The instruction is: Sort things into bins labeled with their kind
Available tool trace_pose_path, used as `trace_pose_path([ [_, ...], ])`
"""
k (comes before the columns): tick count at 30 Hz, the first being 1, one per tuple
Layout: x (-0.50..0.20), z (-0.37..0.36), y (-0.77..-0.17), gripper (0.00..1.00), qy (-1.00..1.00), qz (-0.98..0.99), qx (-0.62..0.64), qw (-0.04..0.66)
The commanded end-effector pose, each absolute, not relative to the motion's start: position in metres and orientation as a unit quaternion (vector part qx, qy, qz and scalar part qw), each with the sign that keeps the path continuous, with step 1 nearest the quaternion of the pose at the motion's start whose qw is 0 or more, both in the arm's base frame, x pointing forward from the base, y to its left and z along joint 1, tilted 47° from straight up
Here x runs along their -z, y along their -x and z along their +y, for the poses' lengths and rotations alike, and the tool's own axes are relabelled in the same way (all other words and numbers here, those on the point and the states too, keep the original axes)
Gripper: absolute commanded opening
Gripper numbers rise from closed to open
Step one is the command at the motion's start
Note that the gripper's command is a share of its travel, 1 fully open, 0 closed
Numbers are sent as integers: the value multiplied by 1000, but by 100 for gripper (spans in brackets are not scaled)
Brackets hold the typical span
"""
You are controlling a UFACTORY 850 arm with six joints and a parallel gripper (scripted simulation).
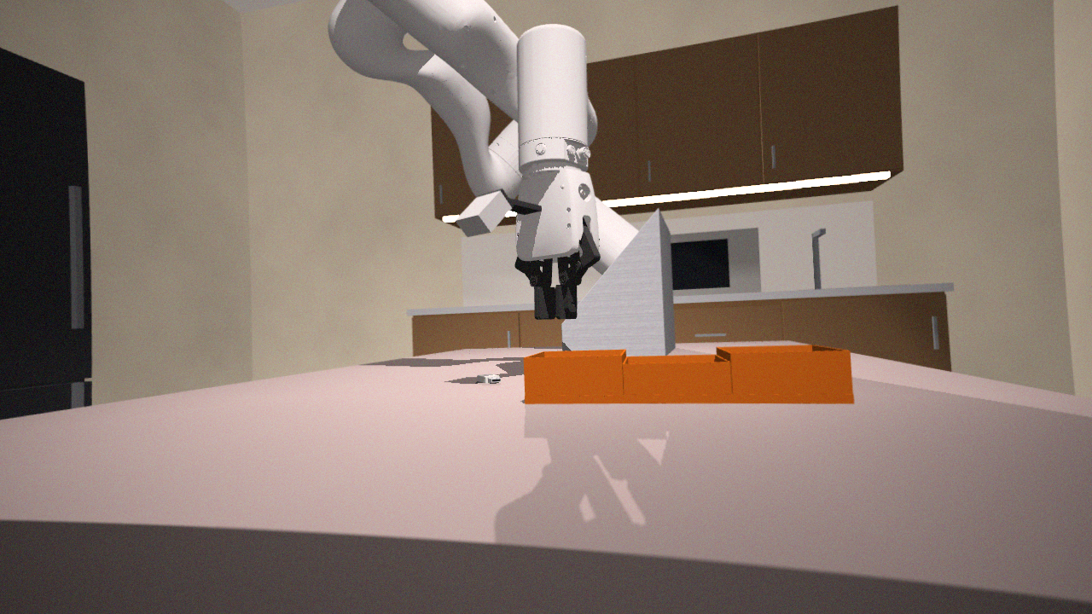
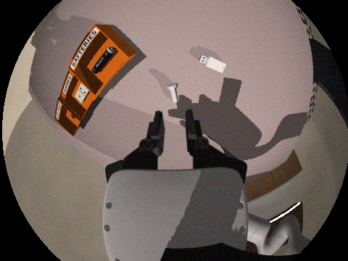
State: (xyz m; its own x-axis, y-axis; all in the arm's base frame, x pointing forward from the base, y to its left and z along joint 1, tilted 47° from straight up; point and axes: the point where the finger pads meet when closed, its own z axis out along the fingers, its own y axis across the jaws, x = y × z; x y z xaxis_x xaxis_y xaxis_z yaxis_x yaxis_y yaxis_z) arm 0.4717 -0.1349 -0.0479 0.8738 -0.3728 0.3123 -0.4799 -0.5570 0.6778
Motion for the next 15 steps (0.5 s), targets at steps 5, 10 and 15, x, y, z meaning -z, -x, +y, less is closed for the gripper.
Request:
trace_pose_path([
  [5, 40, -139, -469, 29, -899, -182, -40, 396],
  [10, 42, -137, -471, 29, -899, -182, -40, 396],
  [15, 45, -135, -472, 29, -899, -182, -40, 396],
])
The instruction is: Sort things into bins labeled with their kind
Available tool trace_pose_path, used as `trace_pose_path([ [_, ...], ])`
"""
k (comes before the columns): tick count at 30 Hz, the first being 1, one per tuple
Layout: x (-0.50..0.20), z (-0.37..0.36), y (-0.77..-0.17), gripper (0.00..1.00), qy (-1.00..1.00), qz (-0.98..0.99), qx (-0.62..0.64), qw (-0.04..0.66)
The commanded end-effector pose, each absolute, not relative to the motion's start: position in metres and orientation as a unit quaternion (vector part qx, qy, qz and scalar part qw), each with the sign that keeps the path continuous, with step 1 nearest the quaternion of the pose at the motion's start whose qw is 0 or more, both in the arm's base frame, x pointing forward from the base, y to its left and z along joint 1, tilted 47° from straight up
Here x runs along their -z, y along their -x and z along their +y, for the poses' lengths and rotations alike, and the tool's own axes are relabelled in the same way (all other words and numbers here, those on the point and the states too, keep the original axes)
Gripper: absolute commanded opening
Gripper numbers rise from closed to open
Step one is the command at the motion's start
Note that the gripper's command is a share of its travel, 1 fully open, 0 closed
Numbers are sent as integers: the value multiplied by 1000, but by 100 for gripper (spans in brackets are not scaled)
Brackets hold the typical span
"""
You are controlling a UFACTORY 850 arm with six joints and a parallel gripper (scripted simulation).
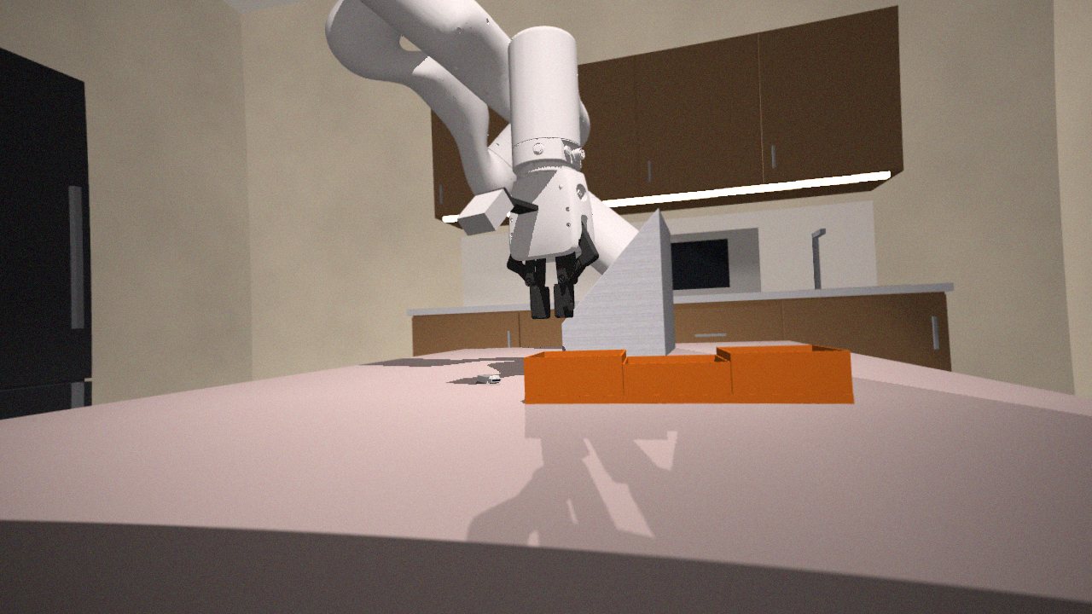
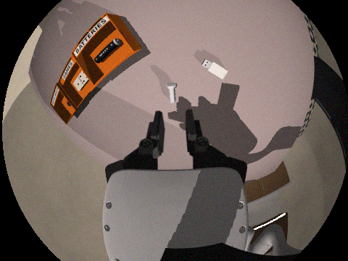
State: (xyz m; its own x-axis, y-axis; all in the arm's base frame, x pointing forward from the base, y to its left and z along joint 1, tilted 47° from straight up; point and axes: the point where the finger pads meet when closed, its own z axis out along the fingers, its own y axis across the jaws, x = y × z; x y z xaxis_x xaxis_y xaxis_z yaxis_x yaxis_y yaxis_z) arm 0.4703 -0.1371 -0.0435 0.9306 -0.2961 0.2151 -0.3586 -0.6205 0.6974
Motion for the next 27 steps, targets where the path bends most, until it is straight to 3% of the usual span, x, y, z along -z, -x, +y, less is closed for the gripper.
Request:
trace_pose_path([
  [1, 45, -135, -472, 29, -899, -182, -40, 396],
  [27, 47, -134, -473, 29, -899, -182, -40, 396],
])
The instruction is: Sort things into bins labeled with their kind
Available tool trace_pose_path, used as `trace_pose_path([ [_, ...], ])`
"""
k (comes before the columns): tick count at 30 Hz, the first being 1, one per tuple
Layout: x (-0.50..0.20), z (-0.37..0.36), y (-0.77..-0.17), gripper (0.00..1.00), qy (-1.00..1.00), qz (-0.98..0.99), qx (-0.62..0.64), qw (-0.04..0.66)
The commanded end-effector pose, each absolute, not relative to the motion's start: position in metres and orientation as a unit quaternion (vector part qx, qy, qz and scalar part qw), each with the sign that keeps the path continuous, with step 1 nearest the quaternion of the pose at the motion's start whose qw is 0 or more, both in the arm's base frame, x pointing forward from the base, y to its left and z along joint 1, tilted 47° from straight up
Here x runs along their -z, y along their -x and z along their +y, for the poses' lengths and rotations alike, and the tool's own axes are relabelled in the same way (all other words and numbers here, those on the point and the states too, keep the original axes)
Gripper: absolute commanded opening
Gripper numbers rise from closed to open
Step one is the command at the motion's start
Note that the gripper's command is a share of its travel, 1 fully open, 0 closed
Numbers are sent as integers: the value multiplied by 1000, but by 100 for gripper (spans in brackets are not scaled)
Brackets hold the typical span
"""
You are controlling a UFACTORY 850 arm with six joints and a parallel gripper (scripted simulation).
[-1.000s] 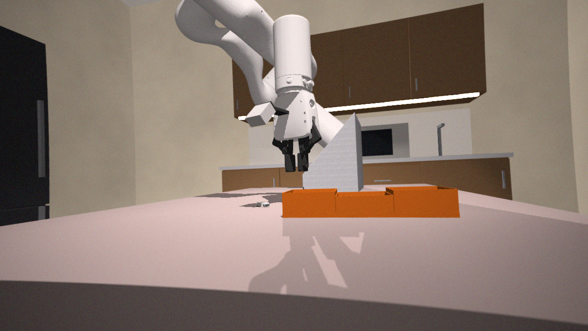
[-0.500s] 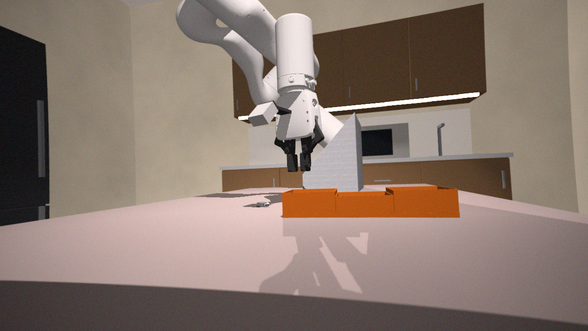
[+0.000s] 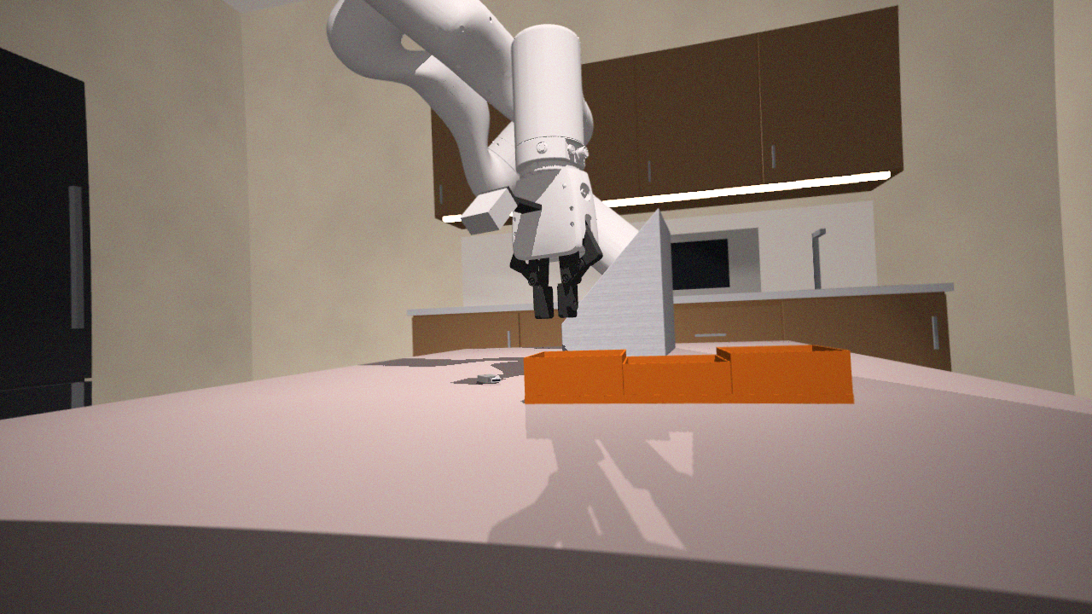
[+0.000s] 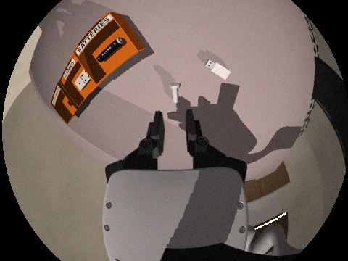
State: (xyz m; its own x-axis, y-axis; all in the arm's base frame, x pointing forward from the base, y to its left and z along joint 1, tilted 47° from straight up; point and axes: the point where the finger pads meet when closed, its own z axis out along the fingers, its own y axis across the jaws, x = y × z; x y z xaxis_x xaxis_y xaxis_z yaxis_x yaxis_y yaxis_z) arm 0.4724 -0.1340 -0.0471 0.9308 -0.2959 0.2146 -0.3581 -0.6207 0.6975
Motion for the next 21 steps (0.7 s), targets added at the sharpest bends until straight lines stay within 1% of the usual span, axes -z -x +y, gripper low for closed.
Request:
trace_pose_path([
  [1, 47, -134, -473, 29, -899, -182, -40, 396],
  [10, 47, -134, -473, 29, -899, -182, -40, 396],
  [21, 71, -160, -471, 29, -899, -182, -40, 396],
])
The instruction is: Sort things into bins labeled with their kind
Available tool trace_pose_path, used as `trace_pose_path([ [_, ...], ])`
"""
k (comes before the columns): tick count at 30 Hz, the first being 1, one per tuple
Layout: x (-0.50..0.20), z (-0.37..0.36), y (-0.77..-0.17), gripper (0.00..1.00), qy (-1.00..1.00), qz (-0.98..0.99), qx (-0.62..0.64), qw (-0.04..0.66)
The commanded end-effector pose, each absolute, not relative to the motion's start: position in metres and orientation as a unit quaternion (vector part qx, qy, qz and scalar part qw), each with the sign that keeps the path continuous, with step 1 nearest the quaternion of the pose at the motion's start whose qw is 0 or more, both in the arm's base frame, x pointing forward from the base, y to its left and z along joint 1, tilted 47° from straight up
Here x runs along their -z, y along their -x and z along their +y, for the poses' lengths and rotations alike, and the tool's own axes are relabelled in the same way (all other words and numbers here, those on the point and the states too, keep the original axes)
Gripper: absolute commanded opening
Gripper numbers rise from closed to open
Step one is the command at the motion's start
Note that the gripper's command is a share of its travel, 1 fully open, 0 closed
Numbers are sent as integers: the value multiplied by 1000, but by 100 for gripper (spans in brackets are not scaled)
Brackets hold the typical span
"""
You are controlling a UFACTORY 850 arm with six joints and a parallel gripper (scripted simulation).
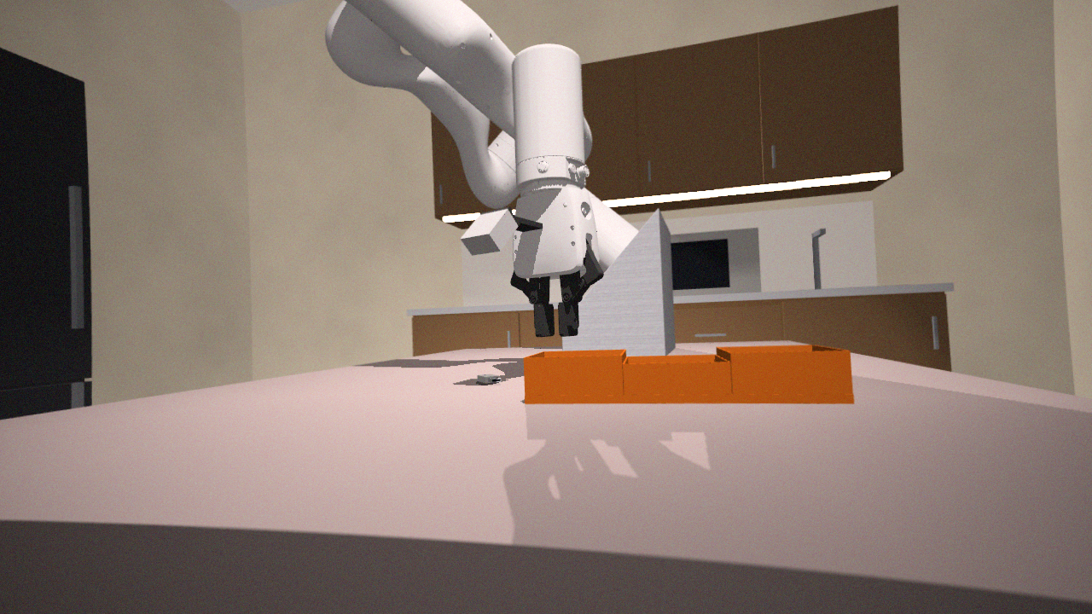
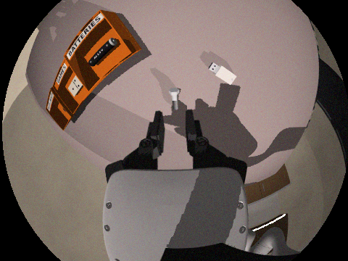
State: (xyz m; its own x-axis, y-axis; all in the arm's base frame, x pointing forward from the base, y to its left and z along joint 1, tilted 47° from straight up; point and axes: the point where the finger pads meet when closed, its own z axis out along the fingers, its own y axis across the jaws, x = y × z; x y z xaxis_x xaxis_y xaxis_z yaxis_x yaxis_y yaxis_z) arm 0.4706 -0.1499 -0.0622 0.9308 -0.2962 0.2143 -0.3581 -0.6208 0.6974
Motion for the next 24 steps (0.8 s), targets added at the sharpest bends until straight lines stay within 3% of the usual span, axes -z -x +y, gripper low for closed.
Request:
trace_pose_path([
  [1, 74, -163, -470, 29, -899, -182, -40, 396],
  [24, 97, -187, -468, 29, -899, -182, -40, 396],
])
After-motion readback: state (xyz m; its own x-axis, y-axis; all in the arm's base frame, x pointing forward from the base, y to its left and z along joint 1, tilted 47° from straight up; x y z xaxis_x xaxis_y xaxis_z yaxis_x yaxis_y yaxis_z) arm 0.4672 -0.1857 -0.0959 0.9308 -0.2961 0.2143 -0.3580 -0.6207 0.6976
